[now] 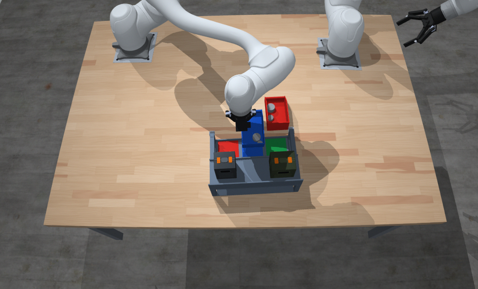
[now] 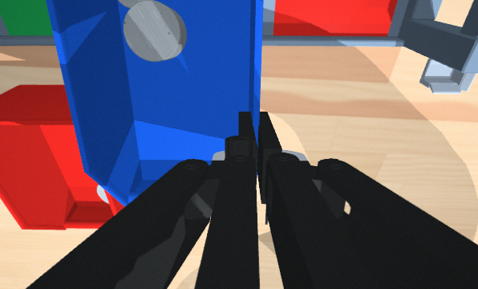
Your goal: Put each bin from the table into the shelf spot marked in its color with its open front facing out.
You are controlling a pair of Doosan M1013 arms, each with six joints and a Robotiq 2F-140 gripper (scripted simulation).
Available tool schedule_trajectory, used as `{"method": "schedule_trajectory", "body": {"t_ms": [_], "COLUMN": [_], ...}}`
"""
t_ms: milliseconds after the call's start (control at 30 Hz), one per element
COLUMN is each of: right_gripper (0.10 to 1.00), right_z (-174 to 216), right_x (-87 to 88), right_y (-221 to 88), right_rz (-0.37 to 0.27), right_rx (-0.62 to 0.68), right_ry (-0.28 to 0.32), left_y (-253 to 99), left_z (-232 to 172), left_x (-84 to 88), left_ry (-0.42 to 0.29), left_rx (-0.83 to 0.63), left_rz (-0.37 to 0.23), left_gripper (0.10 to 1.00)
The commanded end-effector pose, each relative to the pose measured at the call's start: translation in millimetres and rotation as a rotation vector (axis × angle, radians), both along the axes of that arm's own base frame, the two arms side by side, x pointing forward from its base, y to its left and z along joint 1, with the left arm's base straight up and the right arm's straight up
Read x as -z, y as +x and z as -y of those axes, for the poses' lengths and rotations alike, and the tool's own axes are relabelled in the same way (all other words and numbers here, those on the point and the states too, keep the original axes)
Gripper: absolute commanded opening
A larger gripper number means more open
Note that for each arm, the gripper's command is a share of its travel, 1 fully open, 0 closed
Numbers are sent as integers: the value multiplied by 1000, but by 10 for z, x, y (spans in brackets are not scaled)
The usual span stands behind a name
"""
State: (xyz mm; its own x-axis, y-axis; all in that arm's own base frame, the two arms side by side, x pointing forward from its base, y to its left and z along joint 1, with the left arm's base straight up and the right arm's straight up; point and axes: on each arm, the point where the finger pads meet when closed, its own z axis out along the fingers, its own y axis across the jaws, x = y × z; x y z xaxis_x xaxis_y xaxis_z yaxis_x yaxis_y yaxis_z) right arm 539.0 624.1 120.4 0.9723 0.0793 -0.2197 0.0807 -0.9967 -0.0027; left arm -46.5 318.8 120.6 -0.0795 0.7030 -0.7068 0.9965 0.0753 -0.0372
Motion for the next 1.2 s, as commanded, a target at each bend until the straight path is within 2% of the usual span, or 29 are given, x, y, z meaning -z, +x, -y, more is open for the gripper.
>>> {"method": "schedule_trajectory", "body": {"t_ms": [0,1167], "right_gripper": [99,99], "right_z": [-5,-21], "right_x": [-12,-11], "right_y": [23,211], "right_rz": [1,1], "right_rx": [0,0], "right_ry": [1,2], "left_y": [-1,-1], "left_z": [-3,-3], "left_x": [-3,-3], "left_ry": [1,1], "left_rx": [0,0], "left_rz": [0,0], "left_gripper": [1000,1000]}}
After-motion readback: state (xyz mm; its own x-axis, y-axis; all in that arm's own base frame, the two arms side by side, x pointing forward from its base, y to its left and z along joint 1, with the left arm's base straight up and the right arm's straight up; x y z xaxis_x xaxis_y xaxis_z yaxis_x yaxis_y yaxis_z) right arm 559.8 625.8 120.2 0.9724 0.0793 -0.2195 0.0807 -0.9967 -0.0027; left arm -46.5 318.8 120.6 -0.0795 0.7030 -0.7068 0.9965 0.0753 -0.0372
